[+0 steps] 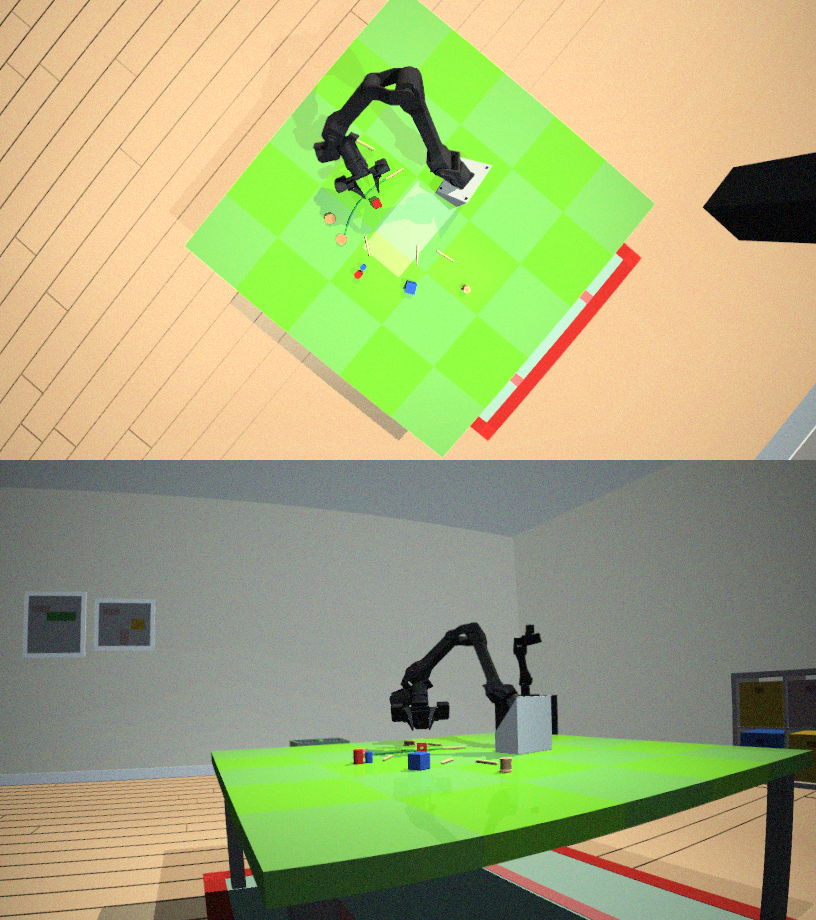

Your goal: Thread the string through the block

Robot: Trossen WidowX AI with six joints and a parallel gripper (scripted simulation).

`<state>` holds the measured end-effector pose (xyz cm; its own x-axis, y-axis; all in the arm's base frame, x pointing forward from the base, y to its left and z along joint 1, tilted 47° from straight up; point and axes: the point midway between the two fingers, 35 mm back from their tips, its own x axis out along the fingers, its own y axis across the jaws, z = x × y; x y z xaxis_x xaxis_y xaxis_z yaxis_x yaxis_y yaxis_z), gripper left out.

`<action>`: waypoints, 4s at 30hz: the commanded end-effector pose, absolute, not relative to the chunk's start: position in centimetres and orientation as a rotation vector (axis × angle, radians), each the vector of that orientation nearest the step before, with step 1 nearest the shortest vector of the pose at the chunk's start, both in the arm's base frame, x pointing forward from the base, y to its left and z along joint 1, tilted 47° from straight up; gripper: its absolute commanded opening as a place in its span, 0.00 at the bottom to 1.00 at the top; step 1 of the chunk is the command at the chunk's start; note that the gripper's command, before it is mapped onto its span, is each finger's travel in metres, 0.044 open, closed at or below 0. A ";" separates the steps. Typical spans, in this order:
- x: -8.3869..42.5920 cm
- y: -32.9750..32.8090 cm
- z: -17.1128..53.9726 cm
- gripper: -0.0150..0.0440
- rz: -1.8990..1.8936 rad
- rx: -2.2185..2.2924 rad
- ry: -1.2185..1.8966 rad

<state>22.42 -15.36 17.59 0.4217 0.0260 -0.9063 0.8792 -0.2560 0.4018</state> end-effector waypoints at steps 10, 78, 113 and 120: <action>22.8 -13.9 14.4 1.00 -0.733 0.636 1.187; 24.7 -11.7 14.2 0.25 0.094 -1.376 1.616; 24.7 -11.7 14.2 0.30 0.094 -1.376 1.616; 24.7 -11.7 14.2 0.25 0.094 -1.376 1.616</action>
